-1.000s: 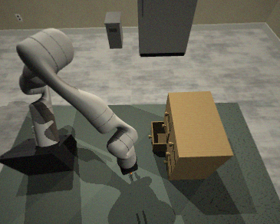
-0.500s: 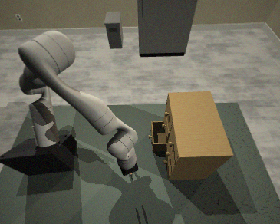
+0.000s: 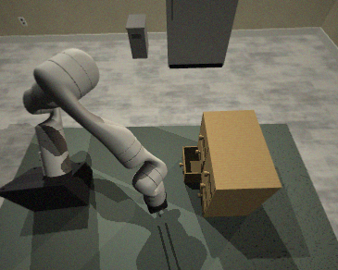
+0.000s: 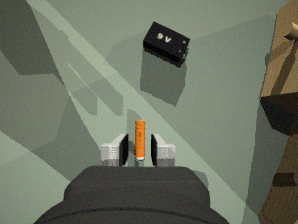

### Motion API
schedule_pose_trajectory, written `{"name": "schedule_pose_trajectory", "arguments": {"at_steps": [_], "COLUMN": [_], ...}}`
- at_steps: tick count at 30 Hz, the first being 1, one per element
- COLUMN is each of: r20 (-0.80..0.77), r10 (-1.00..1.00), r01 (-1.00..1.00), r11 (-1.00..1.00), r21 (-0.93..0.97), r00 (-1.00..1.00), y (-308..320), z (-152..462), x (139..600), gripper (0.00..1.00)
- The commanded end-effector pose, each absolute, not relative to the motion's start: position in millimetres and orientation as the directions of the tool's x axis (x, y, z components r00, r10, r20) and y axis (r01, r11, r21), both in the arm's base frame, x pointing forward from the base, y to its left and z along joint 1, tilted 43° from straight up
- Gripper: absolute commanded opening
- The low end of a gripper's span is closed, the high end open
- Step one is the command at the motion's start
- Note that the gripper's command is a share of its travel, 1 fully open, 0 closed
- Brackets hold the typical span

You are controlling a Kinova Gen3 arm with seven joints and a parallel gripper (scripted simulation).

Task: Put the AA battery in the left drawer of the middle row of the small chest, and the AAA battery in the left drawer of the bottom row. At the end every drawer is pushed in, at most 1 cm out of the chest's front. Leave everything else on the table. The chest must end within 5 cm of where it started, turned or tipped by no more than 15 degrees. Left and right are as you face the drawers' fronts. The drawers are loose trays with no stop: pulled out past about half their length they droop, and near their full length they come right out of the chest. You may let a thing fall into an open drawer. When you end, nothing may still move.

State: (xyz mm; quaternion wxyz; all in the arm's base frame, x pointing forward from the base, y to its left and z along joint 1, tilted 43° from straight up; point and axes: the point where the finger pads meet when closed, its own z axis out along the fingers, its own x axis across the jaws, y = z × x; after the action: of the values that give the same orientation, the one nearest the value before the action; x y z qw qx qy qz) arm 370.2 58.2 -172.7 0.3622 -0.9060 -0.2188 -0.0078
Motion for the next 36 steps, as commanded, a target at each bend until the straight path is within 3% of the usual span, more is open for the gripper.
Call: {"name": "schedule_pose_trajectory", "arguments": {"at_steps": [1, 36], "r20": [0.171, 0.171], "r10": [0.392, 0.392], "r01": [0.402, 0.402], "r11": [-0.639, -0.639], "r21": [-0.655, -0.655], "r00": [0.904, 0.904], "y": [62.3, 66.0], "z": [-176.2, -180.5], "x": [368.8, 368.5], "gripper": [0.54, 0.54]}}
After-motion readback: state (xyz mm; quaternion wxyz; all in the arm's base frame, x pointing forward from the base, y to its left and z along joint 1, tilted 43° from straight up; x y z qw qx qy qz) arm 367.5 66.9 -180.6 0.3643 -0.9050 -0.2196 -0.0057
